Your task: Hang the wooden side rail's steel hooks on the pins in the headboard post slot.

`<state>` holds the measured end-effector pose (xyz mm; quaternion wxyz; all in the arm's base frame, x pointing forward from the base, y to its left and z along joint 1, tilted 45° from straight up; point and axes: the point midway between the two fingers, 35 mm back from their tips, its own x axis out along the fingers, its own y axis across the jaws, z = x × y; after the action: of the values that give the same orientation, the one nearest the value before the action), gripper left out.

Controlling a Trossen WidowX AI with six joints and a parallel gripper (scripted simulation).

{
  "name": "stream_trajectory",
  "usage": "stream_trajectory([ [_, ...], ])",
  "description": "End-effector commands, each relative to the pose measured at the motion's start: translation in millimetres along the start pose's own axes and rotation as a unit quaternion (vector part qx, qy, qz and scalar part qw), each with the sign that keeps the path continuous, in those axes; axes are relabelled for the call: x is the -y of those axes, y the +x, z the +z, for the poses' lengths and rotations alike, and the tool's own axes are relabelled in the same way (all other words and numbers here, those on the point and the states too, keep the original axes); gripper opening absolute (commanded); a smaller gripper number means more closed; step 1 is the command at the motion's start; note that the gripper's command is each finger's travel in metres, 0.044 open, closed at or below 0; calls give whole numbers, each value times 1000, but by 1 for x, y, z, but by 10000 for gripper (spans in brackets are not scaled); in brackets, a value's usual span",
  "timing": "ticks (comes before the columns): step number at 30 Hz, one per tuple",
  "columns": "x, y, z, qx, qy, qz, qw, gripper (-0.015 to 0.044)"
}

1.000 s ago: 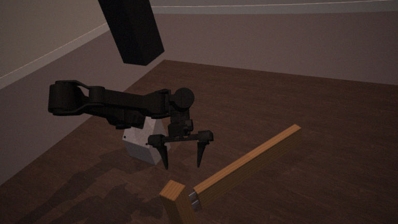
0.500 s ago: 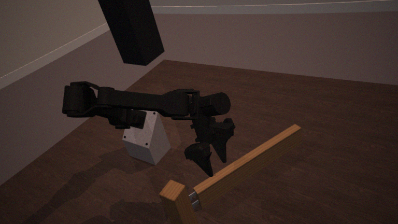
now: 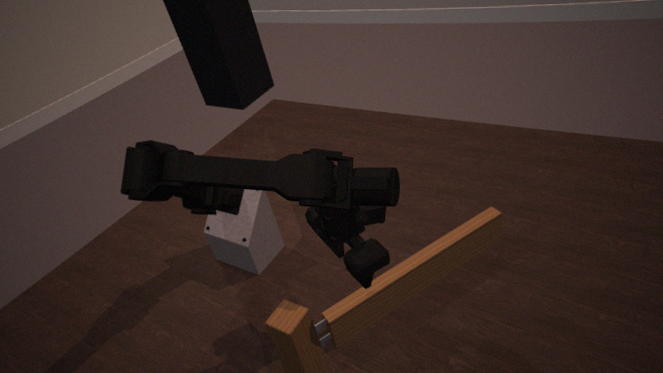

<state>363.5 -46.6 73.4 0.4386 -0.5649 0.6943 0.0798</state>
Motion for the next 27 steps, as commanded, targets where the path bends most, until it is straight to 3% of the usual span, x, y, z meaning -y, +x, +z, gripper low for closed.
stream_trajectory([
  [1, -1, -3, -1, 2, -23, 14, 1000, 440],
  [4, -1, -1, -1, 2, -23, 14, 1000, 440],
  [8, -2, 30, -1, 2, -23, 14, 1000, 440],
  [27, -2, 61, 0, 2, -23, 14, 1000, 440],
])
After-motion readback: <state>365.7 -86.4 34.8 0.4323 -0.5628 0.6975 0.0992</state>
